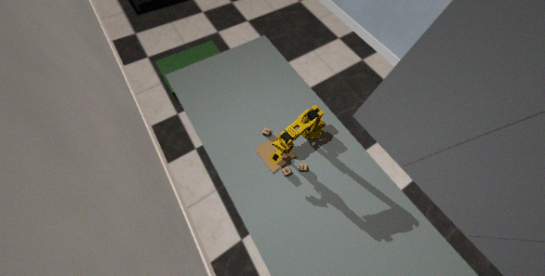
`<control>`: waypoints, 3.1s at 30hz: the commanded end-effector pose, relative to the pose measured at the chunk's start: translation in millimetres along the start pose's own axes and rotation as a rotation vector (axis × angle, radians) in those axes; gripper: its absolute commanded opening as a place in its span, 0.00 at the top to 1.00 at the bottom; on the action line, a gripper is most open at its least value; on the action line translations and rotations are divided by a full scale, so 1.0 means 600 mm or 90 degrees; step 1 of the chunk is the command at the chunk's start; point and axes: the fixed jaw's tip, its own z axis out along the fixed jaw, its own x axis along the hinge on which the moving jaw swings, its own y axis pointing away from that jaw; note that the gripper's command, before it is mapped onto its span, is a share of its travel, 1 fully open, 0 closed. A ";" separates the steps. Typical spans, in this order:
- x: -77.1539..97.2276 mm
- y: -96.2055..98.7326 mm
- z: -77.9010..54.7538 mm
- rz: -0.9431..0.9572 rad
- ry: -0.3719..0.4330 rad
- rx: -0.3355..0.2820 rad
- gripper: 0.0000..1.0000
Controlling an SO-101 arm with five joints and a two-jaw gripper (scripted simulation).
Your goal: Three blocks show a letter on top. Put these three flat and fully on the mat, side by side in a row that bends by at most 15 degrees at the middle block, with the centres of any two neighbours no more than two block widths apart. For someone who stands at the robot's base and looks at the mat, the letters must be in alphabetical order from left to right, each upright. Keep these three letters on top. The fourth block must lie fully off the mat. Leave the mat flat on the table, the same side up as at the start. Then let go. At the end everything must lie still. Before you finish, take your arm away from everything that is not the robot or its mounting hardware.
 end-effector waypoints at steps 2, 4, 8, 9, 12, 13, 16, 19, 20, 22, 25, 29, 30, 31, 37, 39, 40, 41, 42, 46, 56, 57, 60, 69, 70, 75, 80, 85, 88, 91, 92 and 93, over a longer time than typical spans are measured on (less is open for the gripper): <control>-0.021 -0.003 -0.009 -0.008 -0.063 0.014 0.65; -0.021 -0.003 -0.003 -0.008 -0.063 0.014 0.65; -0.022 -0.003 0.007 -0.008 -0.063 0.014 0.65; -0.022 -0.003 0.007 -0.008 -0.063 0.014 0.65; -0.022 -0.003 0.011 -0.008 -0.063 0.014 0.65; -0.022 -0.003 0.012 -0.008 -0.063 0.014 0.65; -0.021 -0.003 0.017 -0.008 -0.063 0.014 0.65; -0.021 -0.003 0.019 -0.008 -0.063 0.014 0.65; -0.021 -0.003 0.020 -0.008 -0.063 0.014 0.65; -0.021 -0.003 0.020 -0.008 -0.063 0.014 0.65; -0.021 -0.003 0.020 -0.008 -0.063 0.014 0.65; -0.021 -0.003 0.020 -0.008 -0.063 0.014 0.65; -0.021 -0.003 0.020 -0.008 -0.063 0.014 0.65; -0.021 -0.003 0.020 -0.008 -0.063 0.014 0.65; -0.021 -0.004 0.020 -0.008 -0.063 0.015 0.66; -0.021 -0.005 0.020 -0.008 -0.063 0.015 0.67; -0.021 -0.006 0.020 -0.008 -0.063 0.015 0.68; -0.021 -0.006 0.020 -0.008 -0.063 0.015 0.68; -0.021 -0.007 0.020 -0.008 -0.063 0.015 0.69; -0.021 -0.009 0.020 -0.008 -0.063 0.015 0.70; -0.021 -0.017 0.020 -0.008 -0.062 0.017 0.78; -0.021 -0.017 0.020 -0.008 -0.062 0.017 0.79; -0.021 -0.019 0.020 -0.008 -0.062 0.017 0.80; -0.021 -0.022 0.020 -0.008 -0.062 0.018 0.84; -0.021 -0.022 0.020 -0.008 -0.062 0.018 0.84; -0.021 -0.023 0.020 -0.008 -0.062 0.018 0.84; -0.021 -0.023 0.020 -0.008 -0.062 0.018 0.84; -0.021 -0.023 0.020 -0.008 -0.062 0.018 0.91; -0.021 -0.023 0.020 -0.008 -0.062 0.018 0.97; -0.021 -0.023 0.020 -0.008 -0.062 0.018 1.00; -0.021 -0.023 0.020 -0.008 -0.062 0.018 1.00; -0.021 -0.023 0.020 -0.008 -0.062 0.018 1.00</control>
